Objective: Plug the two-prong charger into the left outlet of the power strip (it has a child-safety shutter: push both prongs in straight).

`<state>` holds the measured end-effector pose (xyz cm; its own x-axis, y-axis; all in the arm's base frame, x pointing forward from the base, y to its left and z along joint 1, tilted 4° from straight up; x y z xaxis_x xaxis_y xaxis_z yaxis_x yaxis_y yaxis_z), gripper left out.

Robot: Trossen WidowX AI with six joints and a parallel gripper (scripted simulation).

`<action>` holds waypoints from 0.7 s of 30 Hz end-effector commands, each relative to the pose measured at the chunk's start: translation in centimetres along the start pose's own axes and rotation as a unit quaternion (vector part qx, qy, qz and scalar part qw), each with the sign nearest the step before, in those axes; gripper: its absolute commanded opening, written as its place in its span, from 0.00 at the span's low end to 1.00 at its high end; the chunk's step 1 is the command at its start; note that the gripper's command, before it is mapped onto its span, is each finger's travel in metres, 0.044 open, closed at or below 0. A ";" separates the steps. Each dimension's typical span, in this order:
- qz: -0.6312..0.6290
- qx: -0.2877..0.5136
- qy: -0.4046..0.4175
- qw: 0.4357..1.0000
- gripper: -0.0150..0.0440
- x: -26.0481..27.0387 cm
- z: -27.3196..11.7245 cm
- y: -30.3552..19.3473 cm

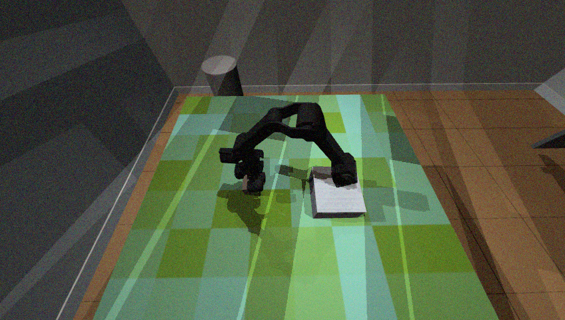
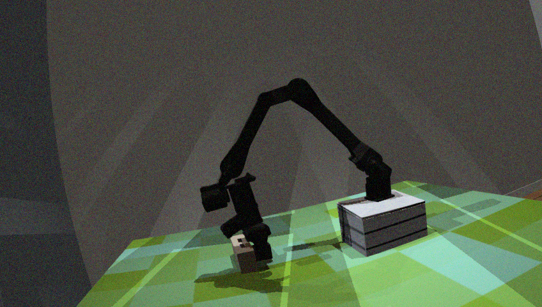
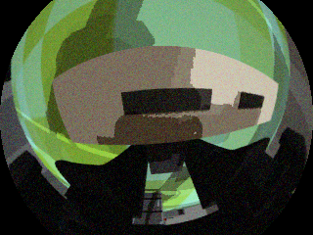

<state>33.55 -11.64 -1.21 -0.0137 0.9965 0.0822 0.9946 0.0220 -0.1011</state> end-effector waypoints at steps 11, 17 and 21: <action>-0.002 -0.018 -0.004 1.000 0.25 -0.1 -0.1 0.7; -0.002 -0.018 -0.004 1.000 0.25 -0.1 0.0 0.7; -0.002 -0.018 -0.004 1.000 0.25 -0.1 0.0 0.7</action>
Point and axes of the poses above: the point midway between the two fingers, 35 mm back from their tips, its own z axis out along the fingers, its own x axis across the jaws, y = z × x, the point moved 5 cm from there along -z, back along the fingers, and after that the axes turned 10 degrees about -z, right-handed, at the moved point
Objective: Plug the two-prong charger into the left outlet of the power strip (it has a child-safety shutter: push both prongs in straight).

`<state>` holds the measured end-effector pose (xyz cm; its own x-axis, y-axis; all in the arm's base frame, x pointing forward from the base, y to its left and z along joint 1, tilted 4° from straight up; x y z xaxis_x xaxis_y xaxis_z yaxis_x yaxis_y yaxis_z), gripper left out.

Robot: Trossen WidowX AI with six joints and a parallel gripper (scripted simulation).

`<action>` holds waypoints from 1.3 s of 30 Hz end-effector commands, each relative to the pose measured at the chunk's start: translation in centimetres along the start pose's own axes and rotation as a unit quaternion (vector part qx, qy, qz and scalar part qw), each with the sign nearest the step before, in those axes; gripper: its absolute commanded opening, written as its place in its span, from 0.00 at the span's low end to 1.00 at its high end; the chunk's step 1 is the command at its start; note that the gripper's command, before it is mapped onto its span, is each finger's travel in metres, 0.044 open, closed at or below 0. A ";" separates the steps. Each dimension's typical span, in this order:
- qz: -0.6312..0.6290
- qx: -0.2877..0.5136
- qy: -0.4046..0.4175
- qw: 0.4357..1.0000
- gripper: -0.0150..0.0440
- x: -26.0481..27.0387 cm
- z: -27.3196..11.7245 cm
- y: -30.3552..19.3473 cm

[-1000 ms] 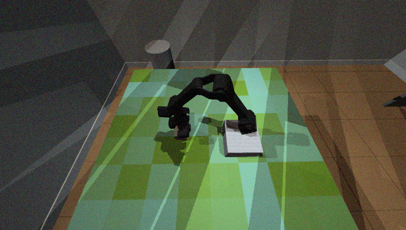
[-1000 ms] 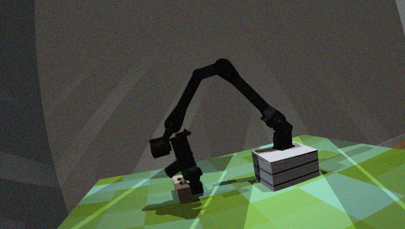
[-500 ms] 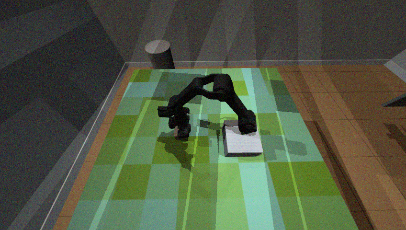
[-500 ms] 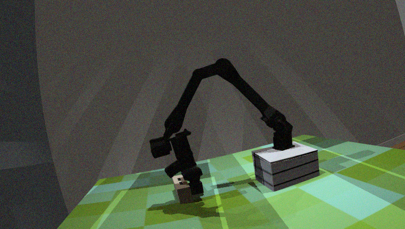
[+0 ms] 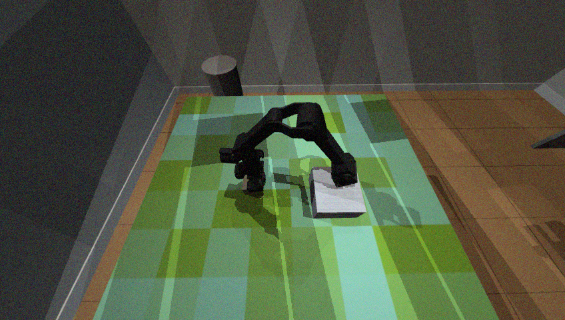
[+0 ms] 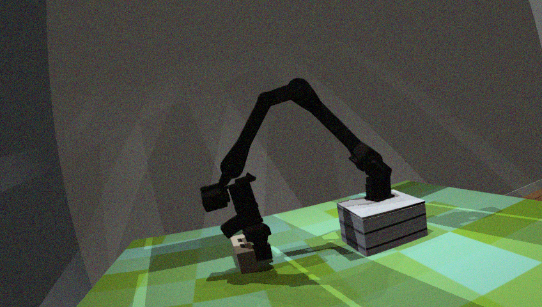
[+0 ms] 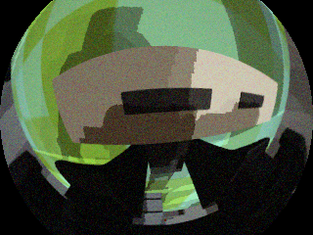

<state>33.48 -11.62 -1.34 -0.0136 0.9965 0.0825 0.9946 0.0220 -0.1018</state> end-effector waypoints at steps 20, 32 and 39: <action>-0.002 -0.018 -0.004 1.000 0.25 -0.1 -0.1 0.6; 0.000 -0.001 0.000 1.000 0.34 0.0 0.1 0.0; 0.000 -0.001 0.000 1.000 0.65 0.0 0.1 0.0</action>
Point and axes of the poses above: the point midway between the two fingers, 35 mm back from their tips, its own z axis out along the fingers, its own x axis across the jaws, y = z × x, the point moved 5 cm from there along -z, back along the fingers, and after that the axes turned 10 degrees about -z, right-handed, at the moved point
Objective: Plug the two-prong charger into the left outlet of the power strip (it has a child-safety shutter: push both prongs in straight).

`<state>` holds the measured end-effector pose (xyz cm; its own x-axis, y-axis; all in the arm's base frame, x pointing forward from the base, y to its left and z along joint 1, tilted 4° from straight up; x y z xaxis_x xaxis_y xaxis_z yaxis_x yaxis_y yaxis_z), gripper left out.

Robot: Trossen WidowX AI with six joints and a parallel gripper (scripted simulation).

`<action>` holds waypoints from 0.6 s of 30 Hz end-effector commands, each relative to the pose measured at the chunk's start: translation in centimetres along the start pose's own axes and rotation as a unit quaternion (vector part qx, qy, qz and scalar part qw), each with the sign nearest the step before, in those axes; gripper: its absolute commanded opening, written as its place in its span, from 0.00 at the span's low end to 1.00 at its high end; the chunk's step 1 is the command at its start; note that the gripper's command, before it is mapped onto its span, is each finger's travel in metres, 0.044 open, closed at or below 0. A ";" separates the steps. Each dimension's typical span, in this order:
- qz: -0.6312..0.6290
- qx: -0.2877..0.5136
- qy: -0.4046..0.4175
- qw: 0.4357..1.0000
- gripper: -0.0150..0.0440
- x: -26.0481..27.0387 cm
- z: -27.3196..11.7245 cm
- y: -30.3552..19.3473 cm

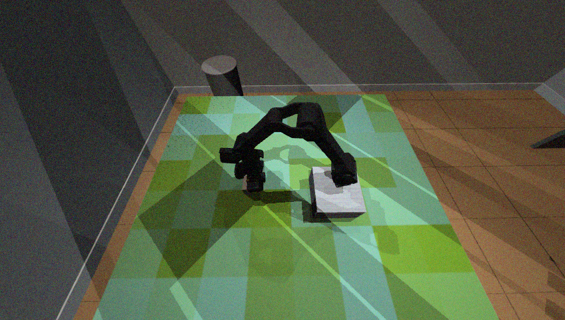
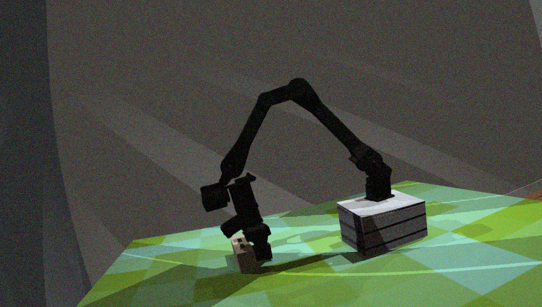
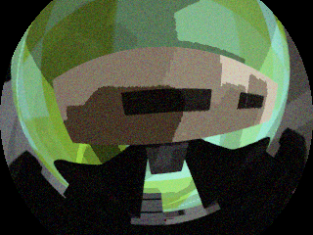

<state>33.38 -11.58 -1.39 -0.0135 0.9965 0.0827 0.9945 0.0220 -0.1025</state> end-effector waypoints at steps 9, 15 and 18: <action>0.000 -0.001 0.000 1.000 1.00 0.0 0.0 0.0; 0.000 -0.003 -0.001 1.000 1.00 0.0 0.0 -0.1; 0.000 -0.004 -0.001 1.000 1.00 0.0 0.0 -0.2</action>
Point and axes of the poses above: the point midway between the two fingers, 35 mm back from their tips, its own z axis out along the fingers, its own x axis across the jaws, y = z × x, the point moved 5 cm from there along -z, back along the fingers, and after that the axes turned 10 degrees about -z, right-handed, at the moved point
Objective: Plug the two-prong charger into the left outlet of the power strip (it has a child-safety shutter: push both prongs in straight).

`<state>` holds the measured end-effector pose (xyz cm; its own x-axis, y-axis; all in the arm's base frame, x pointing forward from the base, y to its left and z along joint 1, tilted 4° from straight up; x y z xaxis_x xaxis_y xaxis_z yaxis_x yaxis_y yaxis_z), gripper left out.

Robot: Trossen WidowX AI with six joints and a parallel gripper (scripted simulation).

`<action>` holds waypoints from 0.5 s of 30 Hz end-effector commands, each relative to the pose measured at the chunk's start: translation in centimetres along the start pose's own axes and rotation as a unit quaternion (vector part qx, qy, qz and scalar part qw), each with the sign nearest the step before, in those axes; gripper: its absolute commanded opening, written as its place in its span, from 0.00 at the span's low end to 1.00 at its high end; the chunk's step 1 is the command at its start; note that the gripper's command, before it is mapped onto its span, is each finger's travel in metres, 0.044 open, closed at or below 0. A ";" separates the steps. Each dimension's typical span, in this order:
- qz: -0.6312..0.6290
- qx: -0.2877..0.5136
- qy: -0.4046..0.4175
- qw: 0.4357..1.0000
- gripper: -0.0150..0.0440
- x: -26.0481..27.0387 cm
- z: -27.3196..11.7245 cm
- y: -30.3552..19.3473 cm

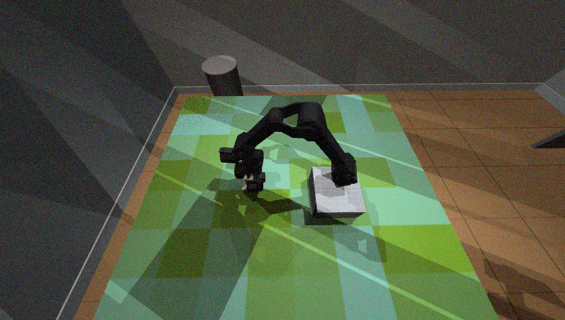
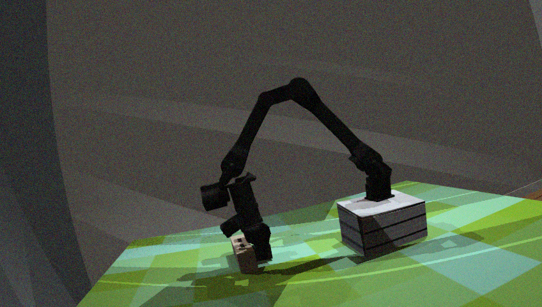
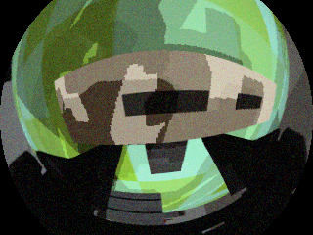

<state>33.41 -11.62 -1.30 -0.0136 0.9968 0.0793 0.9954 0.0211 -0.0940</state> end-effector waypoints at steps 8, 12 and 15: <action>-0.001 -0.002 0.000 1.000 1.00 0.1 0.1 -0.4; -0.001 -0.004 0.000 1.000 1.00 0.1 0.1 -0.5; -0.001 -0.004 0.000 1.000 1.00 0.1 0.2 -0.6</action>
<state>33.07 -11.60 -1.27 -0.0118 0.9971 0.0753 0.9964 0.0181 -0.0832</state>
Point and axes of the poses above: the point midway between the two fingers, 35 mm back from their tips, its own z axis out along the fingers, its own x axis across the jaws, y = z × x, the point moved 5 cm from there along -z, back along the fingers, and after that the axes turned 10 degrees about -z, right-handed, at the moved point
